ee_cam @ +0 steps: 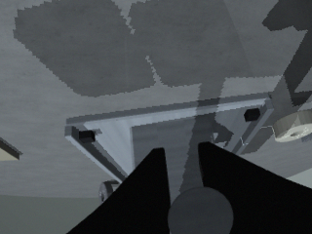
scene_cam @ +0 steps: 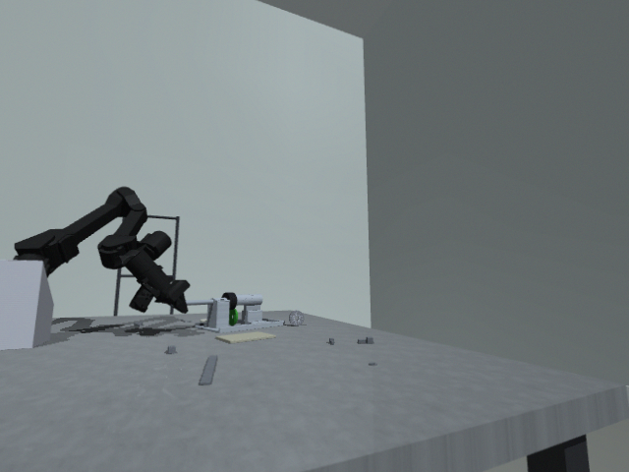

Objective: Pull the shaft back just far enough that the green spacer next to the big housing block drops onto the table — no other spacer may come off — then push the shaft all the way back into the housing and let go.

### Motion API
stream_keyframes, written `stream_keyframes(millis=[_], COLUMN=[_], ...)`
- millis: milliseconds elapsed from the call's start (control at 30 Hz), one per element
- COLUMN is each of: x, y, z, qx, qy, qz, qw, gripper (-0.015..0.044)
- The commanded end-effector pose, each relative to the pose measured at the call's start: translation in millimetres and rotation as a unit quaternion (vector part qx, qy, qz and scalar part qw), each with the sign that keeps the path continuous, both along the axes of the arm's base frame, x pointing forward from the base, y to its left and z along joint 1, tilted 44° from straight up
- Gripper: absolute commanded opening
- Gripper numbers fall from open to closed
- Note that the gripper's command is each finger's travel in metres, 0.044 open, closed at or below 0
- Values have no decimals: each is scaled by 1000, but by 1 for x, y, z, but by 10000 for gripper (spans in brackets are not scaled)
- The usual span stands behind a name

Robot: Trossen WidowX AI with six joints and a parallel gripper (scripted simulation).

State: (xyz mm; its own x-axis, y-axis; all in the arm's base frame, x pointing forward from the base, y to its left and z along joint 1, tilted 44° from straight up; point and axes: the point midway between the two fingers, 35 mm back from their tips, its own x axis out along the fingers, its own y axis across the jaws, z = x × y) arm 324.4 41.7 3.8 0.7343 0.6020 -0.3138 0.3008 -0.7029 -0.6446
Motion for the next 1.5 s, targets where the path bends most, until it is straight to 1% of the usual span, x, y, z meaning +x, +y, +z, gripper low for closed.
stream_keyframes(millis=[0, 1467], x=[4, 20], y=[-1, 2], z=[2, 7], qx=[-2, -2], qy=[-5, -5], qz=[-1, -1], qw=[1000, 1000], gripper=[0, 0])
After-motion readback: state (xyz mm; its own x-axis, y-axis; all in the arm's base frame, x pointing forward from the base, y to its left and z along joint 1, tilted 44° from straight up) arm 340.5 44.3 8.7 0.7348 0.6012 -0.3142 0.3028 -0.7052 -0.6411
